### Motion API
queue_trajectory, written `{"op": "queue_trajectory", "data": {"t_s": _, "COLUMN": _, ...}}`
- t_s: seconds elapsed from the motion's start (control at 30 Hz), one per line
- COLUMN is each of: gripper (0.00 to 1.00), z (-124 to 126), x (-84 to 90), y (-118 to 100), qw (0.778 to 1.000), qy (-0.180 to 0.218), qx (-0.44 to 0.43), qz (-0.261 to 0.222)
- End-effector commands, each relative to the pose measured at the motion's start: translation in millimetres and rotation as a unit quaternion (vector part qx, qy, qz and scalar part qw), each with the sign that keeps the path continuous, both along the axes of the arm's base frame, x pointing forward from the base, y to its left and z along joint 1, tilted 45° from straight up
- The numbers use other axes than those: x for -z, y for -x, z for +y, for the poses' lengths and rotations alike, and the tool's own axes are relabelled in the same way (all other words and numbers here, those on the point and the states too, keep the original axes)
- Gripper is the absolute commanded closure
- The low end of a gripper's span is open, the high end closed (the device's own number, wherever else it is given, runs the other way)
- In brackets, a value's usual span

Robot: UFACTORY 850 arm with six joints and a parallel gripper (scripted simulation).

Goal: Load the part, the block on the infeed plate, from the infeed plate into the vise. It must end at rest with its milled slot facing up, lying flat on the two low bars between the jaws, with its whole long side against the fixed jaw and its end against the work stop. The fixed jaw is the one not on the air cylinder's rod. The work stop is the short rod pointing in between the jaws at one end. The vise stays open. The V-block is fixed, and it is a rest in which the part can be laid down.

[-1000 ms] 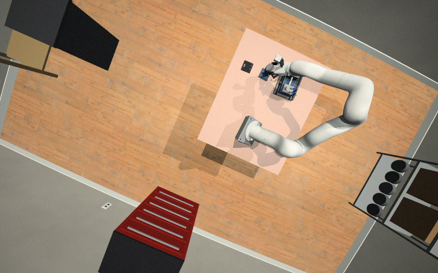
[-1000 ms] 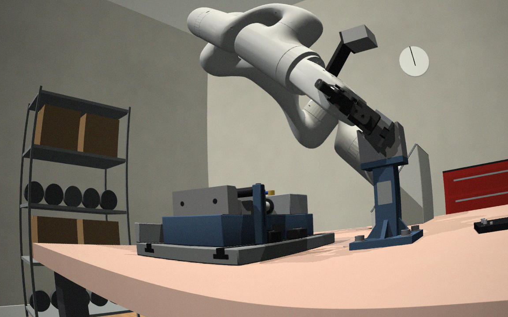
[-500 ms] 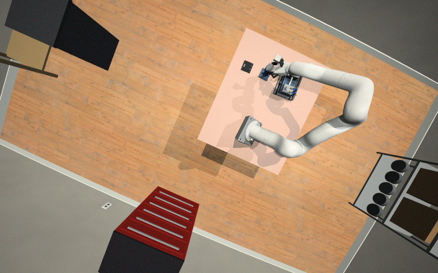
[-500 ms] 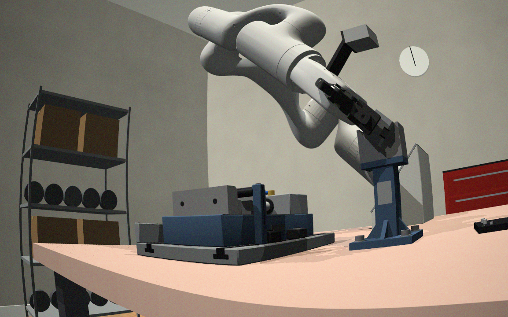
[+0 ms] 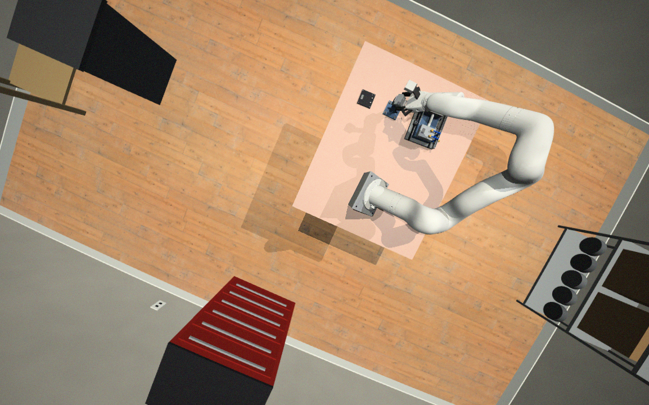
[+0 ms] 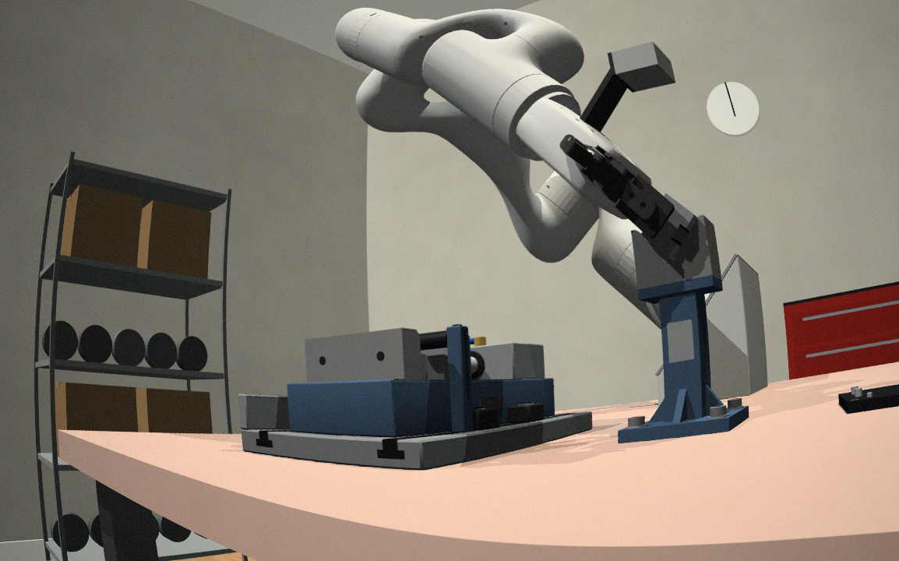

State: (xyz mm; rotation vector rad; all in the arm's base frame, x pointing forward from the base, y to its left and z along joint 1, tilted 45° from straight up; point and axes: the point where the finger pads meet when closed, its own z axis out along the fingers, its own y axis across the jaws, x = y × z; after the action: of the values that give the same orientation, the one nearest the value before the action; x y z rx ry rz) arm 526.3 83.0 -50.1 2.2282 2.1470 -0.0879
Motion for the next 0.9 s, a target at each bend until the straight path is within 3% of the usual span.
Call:
{"op": "queue_trajectory", "data": {"t_s": 0.0, "gripper": 0.11, "z": 0.6, "x": -0.5, "y": -0.7, "qw": 1.0, "qy": 0.005, "qx": 0.0, "qz": -0.001}}
{"op": "queue_trajectory", "data": {"t_s": 0.87, "gripper": 0.11, "z": 1.9, "x": -0.3, "y": -1.0, "qw": 0.998, "qy": 0.068, "qx": 0.0, "qz": 0.0}}
